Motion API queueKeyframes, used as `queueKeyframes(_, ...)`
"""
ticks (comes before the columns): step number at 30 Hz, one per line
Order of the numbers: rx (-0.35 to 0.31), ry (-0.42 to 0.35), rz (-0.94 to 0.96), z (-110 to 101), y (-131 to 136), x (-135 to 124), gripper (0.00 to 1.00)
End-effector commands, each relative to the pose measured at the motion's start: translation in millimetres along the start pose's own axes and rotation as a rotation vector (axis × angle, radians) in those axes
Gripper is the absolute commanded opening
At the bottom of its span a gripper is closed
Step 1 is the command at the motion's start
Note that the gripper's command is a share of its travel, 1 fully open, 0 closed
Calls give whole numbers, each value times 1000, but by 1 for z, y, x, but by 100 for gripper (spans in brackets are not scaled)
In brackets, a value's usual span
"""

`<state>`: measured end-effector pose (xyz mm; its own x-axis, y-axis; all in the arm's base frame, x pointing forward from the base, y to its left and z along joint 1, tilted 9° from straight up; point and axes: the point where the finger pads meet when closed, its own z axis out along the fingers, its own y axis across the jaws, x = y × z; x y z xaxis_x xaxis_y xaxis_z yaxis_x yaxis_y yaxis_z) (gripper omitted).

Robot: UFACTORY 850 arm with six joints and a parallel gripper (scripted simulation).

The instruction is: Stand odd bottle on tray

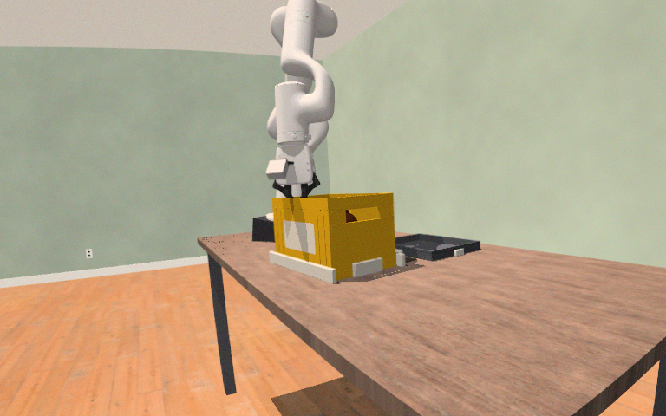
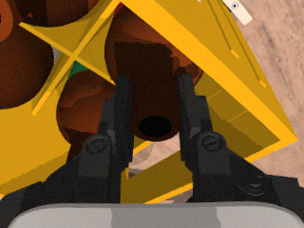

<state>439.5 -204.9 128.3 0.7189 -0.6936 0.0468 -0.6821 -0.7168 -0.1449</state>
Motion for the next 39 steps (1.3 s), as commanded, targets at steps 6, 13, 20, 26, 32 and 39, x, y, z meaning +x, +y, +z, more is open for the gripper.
queueKeyframes(6,0,2,0,-1,0,1,0)
queueKeyframes(13,0,2,0,-1,0,1,65)
queueKeyframes(20,0,2,0,-1,0,1,65)
queueKeyframes(26,0,2,0,-1,0,1,65)
queueKeyframes(32,0,2,0,-1,0,1,65)
queueKeyframes(39,0,2,0,-1,0,1,65)
